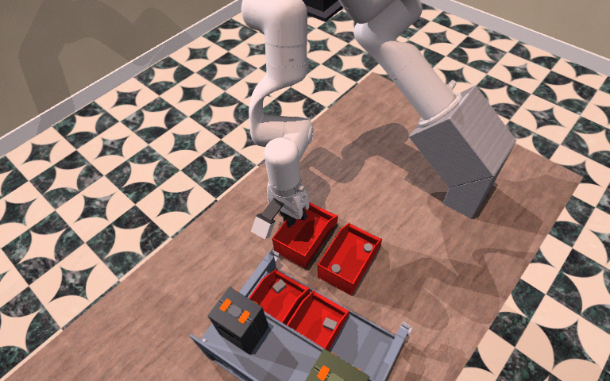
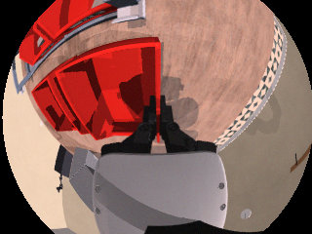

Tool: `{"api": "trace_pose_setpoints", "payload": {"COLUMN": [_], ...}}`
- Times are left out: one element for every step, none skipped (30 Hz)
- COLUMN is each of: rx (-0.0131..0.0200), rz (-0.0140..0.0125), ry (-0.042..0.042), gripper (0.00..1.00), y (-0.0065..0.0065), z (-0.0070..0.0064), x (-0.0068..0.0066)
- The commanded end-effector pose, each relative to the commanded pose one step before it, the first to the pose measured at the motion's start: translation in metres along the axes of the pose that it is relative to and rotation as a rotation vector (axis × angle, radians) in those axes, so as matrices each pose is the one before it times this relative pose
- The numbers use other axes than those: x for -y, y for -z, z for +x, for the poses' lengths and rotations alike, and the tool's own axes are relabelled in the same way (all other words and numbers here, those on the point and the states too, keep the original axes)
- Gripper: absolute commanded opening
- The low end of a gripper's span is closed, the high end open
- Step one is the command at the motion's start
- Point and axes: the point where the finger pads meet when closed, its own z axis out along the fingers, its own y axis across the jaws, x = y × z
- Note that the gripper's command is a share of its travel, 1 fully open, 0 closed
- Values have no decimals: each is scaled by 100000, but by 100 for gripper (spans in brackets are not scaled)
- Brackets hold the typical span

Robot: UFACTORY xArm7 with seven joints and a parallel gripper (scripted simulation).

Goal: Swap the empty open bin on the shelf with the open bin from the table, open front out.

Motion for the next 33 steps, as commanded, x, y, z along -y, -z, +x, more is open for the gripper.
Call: {"api": "trace_pose_setpoints", "payload": {"rx": [-337,0,0,0,0,0,0,0,0,0,0,0,0,0,0,0,0,0,0,0,0,0,0,0,0,0,0,0,0,0,0,0,0], "rz": [35,0,0,0,0,0,0,0,0,0,0,0,0,0,0,0,0,0,0,0,0,0,0,0,0,0,0,0,0,0,0,0,0], "ry": [63,0,0,0,0,0,0,0,0,0,0,0,0,0,0,0,0,0,0,0,0,0,0,0,0,0,0,0,0,0,0,0,0], "gripper": [0,0,0,0,0,0,0,0,0,0,0,0,0,0,0,0,0,0,0,0,0,0,0,0,0,0,0,0,0,0,0,0,0], "y": [82,0,0,0,0,0,-1,0,0,-6,-15,-26,-38,-49,-59,-66,-71,-72,-71,-66,-59,-49,-38,-26,0,0,-15,-6,-1,0,0,0,0], "z": [147,0,0,0,0,0,0,0,0,0,0,0,0,0,0,0,-1,0,0,0,0,0,0,0,0,0,0,0,0,0,0,0,0], "x": [36,0,0,0,0,0,0,0,0,0,0,0,0,1,1,1,1,1,1,1,1,1,0,0,0,0,0,0,0,0,0,0,0]}}
